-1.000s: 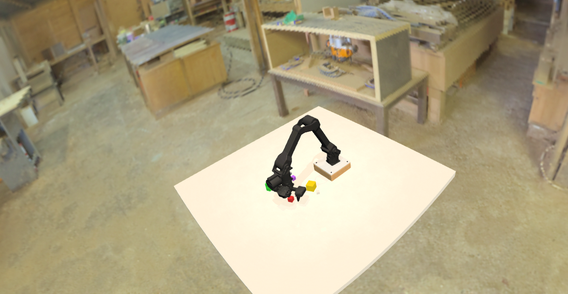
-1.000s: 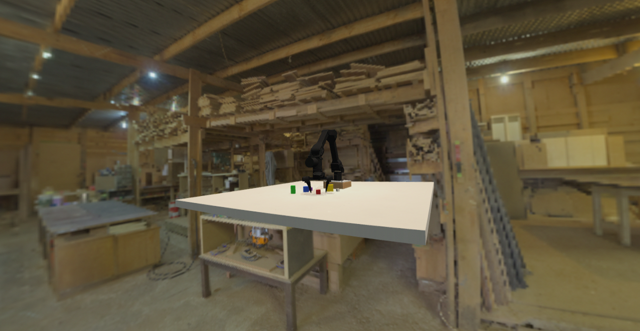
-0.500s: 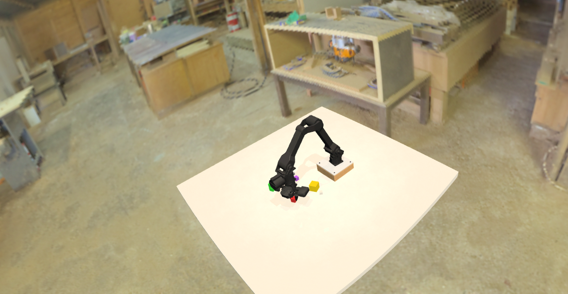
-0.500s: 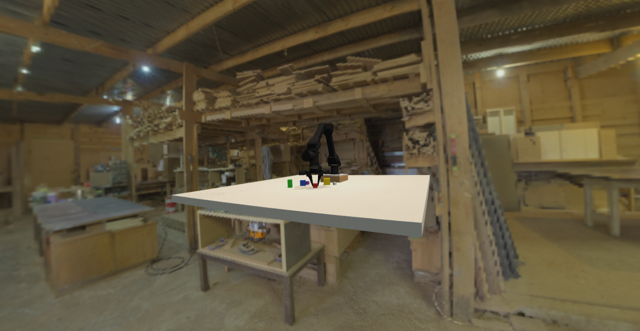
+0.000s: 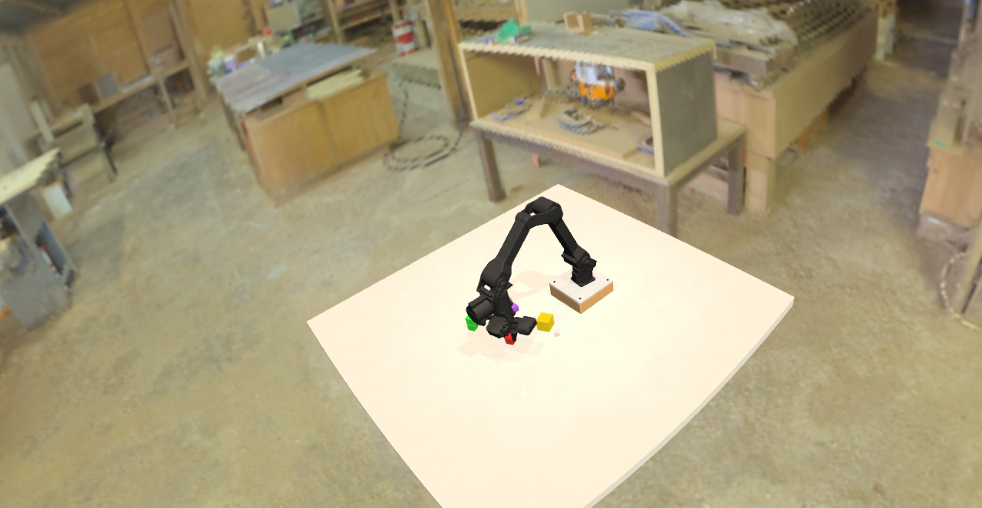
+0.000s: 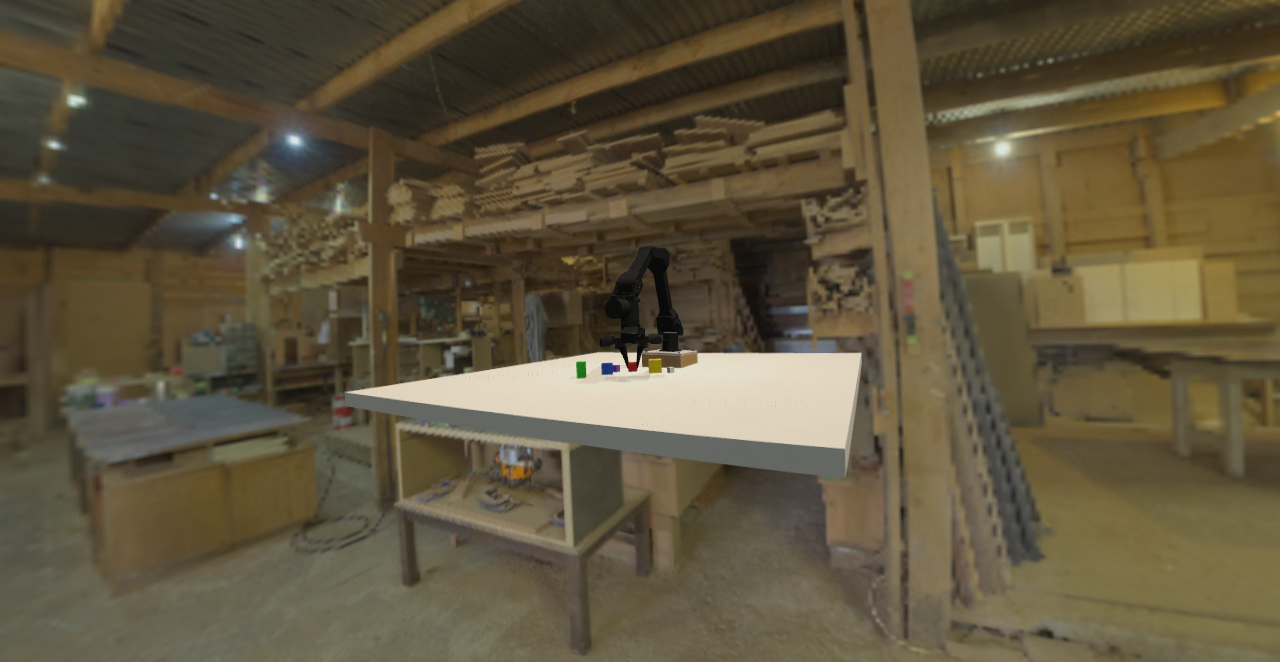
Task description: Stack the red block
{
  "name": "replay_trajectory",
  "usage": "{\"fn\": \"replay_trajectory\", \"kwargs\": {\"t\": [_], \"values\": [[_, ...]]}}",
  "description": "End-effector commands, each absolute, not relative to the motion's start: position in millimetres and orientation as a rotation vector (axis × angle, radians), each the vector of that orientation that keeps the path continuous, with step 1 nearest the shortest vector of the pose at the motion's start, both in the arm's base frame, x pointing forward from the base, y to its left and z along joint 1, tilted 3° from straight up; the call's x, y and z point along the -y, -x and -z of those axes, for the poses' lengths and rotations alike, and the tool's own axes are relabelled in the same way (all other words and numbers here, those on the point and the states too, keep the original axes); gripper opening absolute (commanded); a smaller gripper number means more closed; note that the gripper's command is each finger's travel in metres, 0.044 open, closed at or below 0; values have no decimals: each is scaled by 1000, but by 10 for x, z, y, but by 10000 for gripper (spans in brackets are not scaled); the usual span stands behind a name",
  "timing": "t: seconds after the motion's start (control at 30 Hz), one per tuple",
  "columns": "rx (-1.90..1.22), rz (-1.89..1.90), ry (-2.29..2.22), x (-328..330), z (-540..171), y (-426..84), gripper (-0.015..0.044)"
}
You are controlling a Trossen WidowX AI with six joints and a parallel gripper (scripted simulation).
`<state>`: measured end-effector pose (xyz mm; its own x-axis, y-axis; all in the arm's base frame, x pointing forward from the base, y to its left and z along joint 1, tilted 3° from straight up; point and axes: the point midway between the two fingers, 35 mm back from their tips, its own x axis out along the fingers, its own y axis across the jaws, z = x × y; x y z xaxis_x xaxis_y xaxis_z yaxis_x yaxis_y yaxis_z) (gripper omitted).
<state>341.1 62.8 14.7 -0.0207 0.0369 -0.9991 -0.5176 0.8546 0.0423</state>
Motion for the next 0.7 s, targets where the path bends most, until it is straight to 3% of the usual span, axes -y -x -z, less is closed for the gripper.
{"fn": "replay_trajectory", "kwargs": {"t": [0.0, 0.67], "values": [[-1516, -455, 402, -623, -402, -3460, 0], [-1515, -455, 403, -598, -1100, -3460, 0]]}}
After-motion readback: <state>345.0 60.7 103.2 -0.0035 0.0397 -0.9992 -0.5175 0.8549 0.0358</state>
